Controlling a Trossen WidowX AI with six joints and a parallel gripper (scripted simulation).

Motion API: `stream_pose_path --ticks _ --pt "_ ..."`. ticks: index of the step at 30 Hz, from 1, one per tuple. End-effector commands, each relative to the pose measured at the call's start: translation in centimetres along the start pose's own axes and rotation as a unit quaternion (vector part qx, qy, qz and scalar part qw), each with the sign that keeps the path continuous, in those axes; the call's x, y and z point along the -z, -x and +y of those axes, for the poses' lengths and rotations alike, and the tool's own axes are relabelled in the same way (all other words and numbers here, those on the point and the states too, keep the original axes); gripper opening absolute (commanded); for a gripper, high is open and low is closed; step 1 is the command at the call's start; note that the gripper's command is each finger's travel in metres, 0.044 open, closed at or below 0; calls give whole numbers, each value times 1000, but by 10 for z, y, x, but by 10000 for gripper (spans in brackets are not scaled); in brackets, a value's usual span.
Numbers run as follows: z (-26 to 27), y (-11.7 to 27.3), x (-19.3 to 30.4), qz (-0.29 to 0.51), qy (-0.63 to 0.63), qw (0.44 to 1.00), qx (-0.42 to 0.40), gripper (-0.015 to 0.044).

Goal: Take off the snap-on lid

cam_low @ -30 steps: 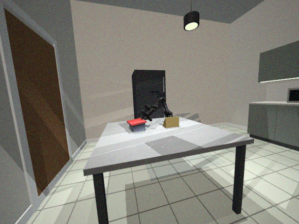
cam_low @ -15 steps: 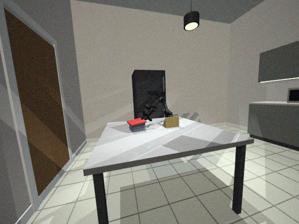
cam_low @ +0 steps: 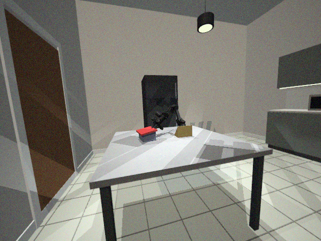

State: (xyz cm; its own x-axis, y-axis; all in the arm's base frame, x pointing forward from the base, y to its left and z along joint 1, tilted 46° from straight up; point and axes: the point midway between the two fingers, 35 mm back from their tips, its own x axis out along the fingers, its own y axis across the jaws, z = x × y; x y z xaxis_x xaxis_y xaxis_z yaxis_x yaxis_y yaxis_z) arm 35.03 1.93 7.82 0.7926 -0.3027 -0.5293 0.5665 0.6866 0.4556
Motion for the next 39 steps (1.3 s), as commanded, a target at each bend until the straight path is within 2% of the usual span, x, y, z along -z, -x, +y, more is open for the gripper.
stream_pose_path --ticks 1,39 --pt "7 4 0 -1 -2 1000 -2 0" --pt "58 21 -1 0 -2 1000 -3 0"
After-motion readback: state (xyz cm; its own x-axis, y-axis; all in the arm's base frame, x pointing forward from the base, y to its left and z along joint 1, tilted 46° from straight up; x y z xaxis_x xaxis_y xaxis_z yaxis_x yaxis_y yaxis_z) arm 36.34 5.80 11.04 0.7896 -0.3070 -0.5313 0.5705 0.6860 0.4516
